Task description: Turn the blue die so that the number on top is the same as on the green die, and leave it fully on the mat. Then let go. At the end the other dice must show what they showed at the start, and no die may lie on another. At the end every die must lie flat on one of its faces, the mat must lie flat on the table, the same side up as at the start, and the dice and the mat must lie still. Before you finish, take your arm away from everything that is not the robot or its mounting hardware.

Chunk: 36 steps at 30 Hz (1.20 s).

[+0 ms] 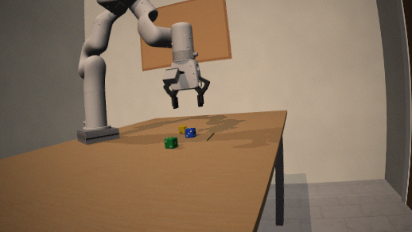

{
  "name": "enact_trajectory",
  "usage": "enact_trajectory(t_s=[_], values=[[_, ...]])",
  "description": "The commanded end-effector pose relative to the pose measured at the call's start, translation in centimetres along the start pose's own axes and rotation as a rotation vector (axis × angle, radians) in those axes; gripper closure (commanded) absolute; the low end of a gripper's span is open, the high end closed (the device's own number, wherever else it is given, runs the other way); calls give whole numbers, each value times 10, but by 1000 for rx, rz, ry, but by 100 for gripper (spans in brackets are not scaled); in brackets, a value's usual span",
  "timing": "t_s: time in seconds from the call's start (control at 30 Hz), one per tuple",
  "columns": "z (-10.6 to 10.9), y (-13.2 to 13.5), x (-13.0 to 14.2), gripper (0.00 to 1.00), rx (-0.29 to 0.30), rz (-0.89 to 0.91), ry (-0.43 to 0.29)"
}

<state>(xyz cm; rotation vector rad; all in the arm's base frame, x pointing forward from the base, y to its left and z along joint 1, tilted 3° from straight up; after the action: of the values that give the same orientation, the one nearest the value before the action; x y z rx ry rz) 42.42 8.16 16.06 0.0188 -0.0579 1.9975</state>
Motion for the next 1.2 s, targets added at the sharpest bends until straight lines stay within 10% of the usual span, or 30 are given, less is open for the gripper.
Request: enact_trajectory(t_s=[0.0, 1.17], values=[[1, -1, 0, 0, -3, 29, 0], [-1, 0, 0, 0, -1, 1178, 0]])
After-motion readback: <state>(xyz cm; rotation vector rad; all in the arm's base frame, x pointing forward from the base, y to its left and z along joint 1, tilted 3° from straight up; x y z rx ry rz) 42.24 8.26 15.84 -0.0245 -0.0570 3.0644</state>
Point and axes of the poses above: the point where the finger pads meet when closed, its own z axis back along the fingers, its own y axis across the jaws, x = y × z, the point moved 8 cm from there along z, back along the fingers, and after that the axes turned 12 degrees about z, right-handed, at the moved point
